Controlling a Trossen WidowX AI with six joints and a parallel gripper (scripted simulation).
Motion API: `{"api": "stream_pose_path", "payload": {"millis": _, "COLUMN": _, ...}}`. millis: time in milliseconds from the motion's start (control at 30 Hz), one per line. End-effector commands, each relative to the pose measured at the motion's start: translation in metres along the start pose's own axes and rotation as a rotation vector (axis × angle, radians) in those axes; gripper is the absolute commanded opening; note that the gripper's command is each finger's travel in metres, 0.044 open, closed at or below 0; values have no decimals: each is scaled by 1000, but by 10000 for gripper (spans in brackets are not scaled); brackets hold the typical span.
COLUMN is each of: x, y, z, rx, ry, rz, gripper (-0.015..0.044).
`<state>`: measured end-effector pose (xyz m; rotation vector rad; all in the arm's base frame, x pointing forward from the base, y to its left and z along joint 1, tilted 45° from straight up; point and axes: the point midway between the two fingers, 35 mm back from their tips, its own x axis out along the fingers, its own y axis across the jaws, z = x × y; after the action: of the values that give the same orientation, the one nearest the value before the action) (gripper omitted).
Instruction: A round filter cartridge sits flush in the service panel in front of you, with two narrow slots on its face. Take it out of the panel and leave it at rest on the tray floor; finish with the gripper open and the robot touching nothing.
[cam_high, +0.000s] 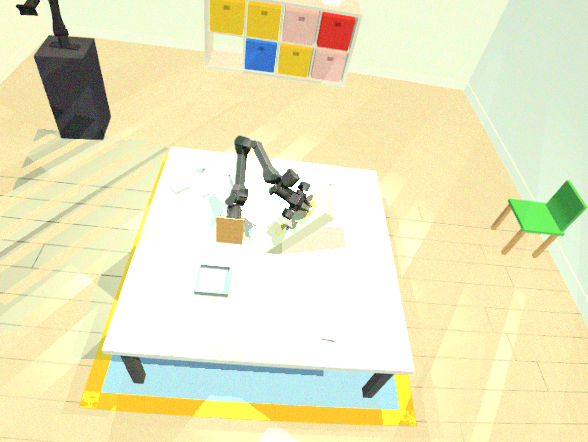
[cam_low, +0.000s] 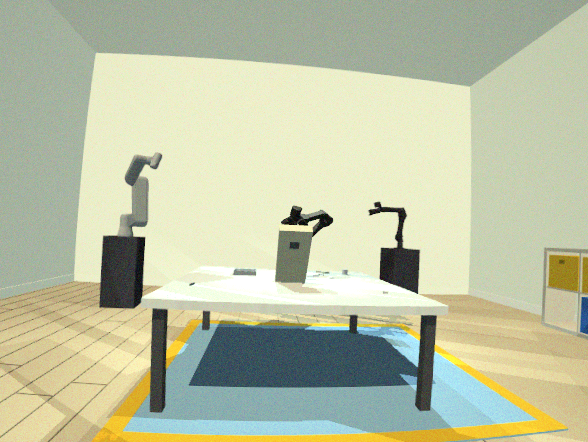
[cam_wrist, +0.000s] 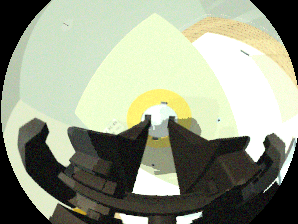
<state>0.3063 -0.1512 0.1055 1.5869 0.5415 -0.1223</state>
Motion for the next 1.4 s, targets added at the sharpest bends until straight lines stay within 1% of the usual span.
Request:
{"api": "stream_pose_path", "payload": {"millis": 0, "x": 0, "y": 0, "z": 0, "rx": 3, "ry": -3, "rz": -1, "gripper": 113}}
{"api": "stream_pose_path", "payload": {"millis": 767, "x": 0, "y": -2, "z": 0, "rx": 3, "ry": -3, "rz": -1, "gripper": 113}}
{"api": "stream_pose_path", "payload": {"millis": 1367, "x": 10, "y": -2, "z": 0, "rx": 3, "ry": -3, "rz": 0, "gripper": 113}}
